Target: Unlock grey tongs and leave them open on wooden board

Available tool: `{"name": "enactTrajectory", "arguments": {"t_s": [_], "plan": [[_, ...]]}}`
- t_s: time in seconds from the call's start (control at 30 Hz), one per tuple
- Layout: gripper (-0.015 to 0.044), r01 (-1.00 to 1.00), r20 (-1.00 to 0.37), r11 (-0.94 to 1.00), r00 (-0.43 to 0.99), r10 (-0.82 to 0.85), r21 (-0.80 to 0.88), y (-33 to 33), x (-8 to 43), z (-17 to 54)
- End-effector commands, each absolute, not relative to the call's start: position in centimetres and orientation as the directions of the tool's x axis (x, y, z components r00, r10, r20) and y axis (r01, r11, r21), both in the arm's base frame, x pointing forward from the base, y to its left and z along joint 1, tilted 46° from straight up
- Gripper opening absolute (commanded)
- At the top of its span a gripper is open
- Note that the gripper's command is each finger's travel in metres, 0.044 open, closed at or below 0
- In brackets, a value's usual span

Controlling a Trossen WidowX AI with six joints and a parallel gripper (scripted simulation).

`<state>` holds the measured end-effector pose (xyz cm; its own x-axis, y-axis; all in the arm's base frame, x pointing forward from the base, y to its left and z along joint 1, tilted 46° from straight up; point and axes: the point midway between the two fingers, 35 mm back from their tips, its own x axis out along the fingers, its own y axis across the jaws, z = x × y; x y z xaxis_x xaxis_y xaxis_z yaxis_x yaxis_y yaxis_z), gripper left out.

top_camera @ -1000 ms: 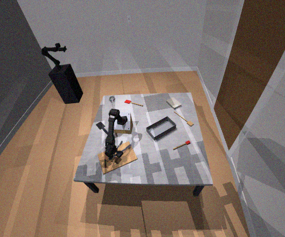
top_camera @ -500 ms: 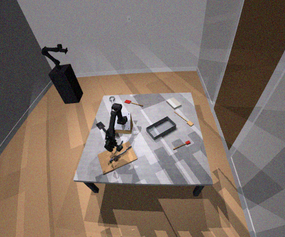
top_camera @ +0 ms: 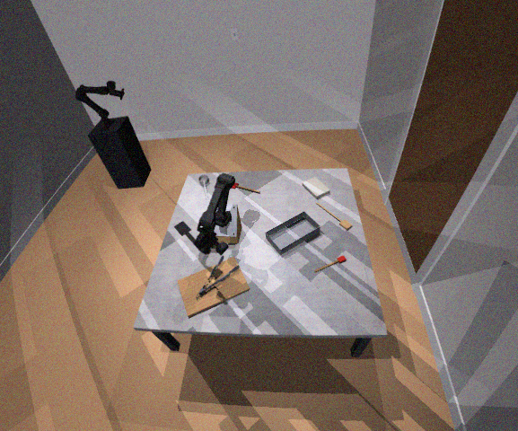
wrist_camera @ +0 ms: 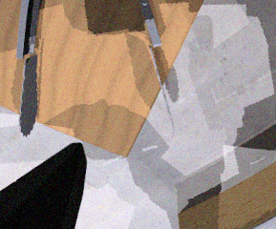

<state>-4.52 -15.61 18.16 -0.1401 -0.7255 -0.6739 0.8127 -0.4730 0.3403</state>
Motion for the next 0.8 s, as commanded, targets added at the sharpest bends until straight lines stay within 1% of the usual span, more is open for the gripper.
{"name": "enactTrajectory", "arguments": {"t_s": [0.0,0.27,0.77], "plan": [[0.0440,0.813,-0.678,-0.473,-0.138,-0.722,0.339,-15.0,-4.5,18.3],[0.0440,0.812,-0.666,-0.473,-0.147,-0.731,0.340,-12.5,-3.7,21.6],[0.0440,0.812,-0.666,-0.473,-0.147,-0.732,0.340,-12.4,-3.7,21.7]]}}
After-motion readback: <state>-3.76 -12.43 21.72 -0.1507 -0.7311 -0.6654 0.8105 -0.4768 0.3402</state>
